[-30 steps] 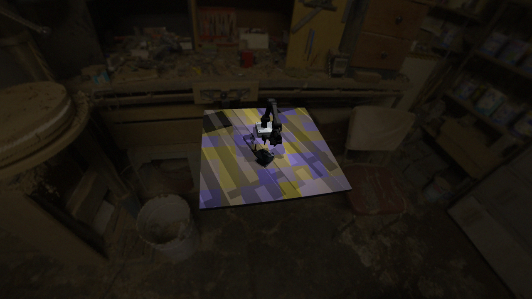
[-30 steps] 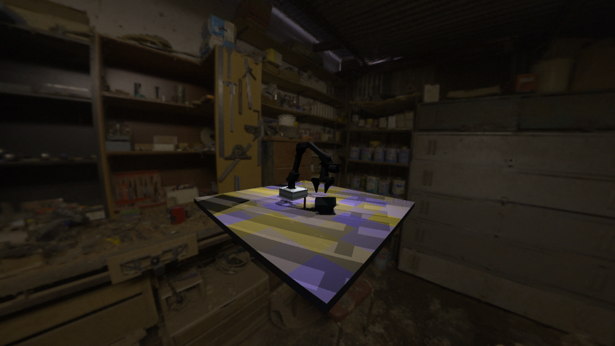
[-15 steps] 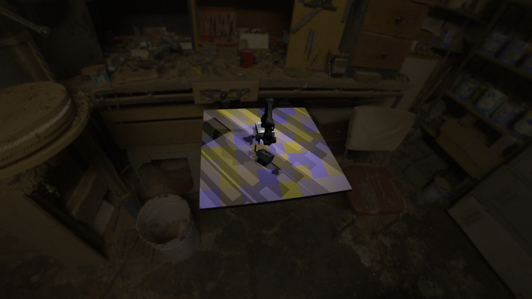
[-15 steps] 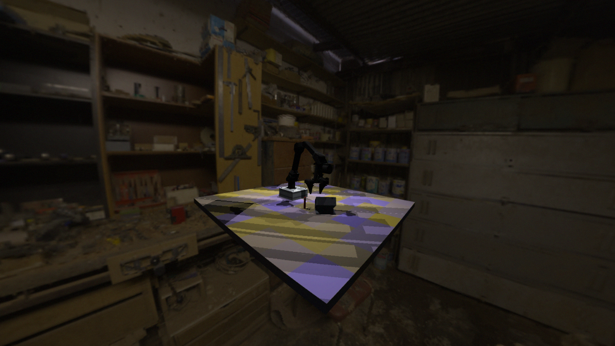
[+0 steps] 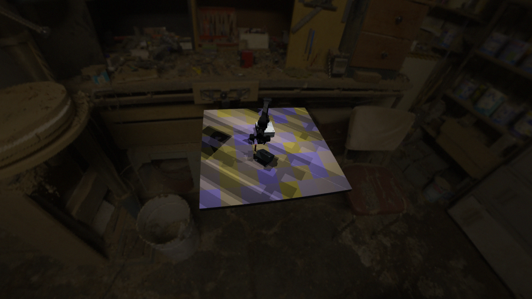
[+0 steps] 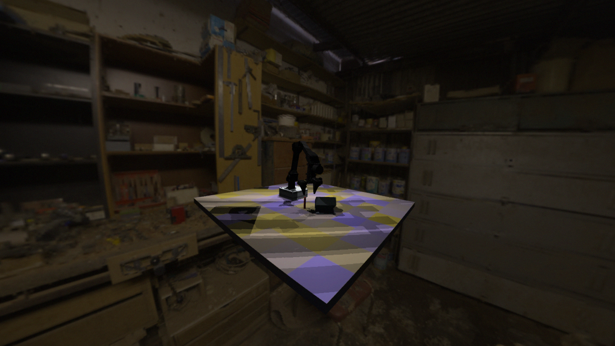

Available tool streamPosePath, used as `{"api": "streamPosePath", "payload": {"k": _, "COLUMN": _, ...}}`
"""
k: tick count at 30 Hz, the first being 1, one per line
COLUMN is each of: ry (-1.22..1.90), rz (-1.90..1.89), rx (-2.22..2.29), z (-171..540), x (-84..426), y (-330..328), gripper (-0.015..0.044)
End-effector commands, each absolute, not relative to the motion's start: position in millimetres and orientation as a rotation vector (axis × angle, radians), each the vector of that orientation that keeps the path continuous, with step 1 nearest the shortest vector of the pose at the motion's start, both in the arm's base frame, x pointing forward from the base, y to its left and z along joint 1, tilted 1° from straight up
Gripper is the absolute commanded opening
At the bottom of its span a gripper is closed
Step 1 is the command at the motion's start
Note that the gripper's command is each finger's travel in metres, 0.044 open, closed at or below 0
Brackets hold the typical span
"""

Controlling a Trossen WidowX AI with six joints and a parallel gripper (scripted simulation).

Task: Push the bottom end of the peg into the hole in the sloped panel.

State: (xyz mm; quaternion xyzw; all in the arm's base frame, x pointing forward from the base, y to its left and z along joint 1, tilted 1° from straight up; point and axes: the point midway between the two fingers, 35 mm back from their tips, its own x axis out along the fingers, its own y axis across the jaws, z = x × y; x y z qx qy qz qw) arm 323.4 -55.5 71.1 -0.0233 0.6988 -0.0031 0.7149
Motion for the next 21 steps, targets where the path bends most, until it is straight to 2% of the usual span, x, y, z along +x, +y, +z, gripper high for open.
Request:
{"api": "streamPosePath", "payload": {"k": 1, "ry": 1.542, "rz": 0.011, "rx": -0.038, "z": 71.8, "x": 318.0, "y": -65.8, "gripper": 0.044}}
{"api": "streamPosePath", "payload": {"k": 21, "ry": 1.533, "rz": 0.032, "rx": -0.017, "z": 56.1, "x": 312.3, "y": -85.4, "gripper": 0.044}}
